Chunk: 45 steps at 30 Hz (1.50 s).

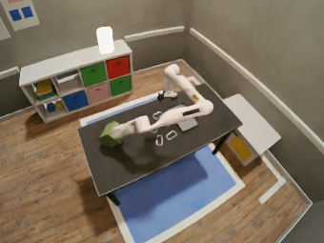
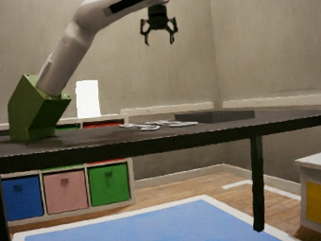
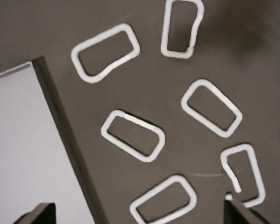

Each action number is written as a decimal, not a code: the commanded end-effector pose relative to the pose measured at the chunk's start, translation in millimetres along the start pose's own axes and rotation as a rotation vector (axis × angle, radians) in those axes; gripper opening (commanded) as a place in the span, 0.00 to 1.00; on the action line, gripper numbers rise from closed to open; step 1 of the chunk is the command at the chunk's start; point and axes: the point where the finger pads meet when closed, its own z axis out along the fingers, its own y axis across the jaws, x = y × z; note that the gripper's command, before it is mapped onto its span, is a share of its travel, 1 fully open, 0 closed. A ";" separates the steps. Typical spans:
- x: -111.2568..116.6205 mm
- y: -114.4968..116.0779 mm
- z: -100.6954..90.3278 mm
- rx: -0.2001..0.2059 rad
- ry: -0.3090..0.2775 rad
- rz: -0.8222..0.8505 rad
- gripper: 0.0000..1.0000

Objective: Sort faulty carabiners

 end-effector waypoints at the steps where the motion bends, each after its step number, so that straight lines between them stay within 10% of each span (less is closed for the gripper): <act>1: -0.8 0.6 -0.3 0.008 0.009 0.279 1.00; 15: -0.8 0.6 -0.3 0.009 0.011 0.335 1.00; 16: -0.2 -1.4 1.5 0.017 0.024 0.608 1.00; 45: 0.6 -2.9 3.5 0.029 0.042 1.020 1.00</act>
